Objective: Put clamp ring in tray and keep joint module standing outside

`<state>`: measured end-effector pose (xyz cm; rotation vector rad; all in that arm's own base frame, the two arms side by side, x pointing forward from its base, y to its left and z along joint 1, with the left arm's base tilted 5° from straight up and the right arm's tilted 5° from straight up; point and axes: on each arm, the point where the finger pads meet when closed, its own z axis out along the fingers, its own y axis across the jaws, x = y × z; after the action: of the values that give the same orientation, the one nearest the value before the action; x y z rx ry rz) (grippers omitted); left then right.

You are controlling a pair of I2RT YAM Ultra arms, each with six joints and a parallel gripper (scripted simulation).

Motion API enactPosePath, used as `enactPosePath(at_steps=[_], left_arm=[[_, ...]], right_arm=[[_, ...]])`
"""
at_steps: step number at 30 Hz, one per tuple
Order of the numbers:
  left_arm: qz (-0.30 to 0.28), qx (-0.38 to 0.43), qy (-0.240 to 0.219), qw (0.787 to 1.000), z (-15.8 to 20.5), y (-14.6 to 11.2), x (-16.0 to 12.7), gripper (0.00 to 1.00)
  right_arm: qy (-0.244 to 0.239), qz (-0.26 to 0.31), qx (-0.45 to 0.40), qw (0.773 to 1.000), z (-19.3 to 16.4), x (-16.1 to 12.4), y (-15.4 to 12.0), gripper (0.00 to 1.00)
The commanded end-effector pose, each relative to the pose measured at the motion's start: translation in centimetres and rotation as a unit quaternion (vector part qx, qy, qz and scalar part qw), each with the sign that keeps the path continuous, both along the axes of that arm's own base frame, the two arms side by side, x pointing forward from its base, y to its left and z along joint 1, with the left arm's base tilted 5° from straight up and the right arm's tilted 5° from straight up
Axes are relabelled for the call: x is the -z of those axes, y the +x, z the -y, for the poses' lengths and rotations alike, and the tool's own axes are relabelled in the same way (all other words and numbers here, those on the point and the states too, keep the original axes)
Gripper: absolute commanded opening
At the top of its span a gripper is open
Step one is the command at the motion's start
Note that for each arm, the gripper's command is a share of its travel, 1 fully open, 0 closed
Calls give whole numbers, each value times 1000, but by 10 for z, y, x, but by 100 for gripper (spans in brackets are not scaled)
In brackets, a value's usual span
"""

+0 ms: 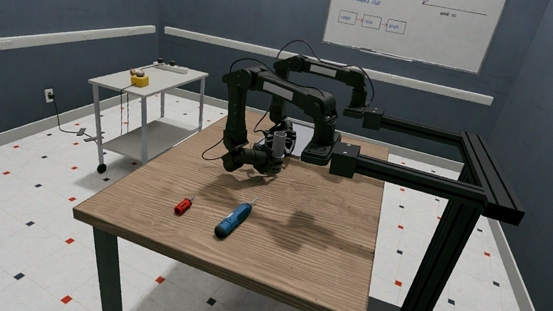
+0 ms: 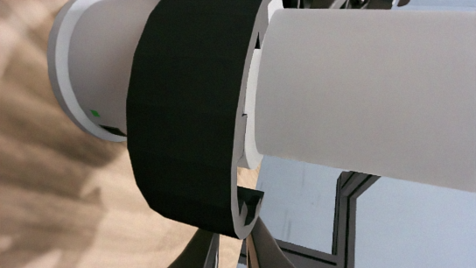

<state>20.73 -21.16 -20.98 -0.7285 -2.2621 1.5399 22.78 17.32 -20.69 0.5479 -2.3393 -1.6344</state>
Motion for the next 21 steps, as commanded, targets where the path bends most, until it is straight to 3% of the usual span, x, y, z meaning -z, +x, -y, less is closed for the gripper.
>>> enactPosePath(at_steps=[1,21], left_arm=[[-3,6,4,1000,-2,2,0,6],[-8,0,9,1000,-2,2,-4,6]], right_arm=[[-4,-2,-7,1000,2,1,1,6],[-6,-7,0,1000,3,-1,1,6]])
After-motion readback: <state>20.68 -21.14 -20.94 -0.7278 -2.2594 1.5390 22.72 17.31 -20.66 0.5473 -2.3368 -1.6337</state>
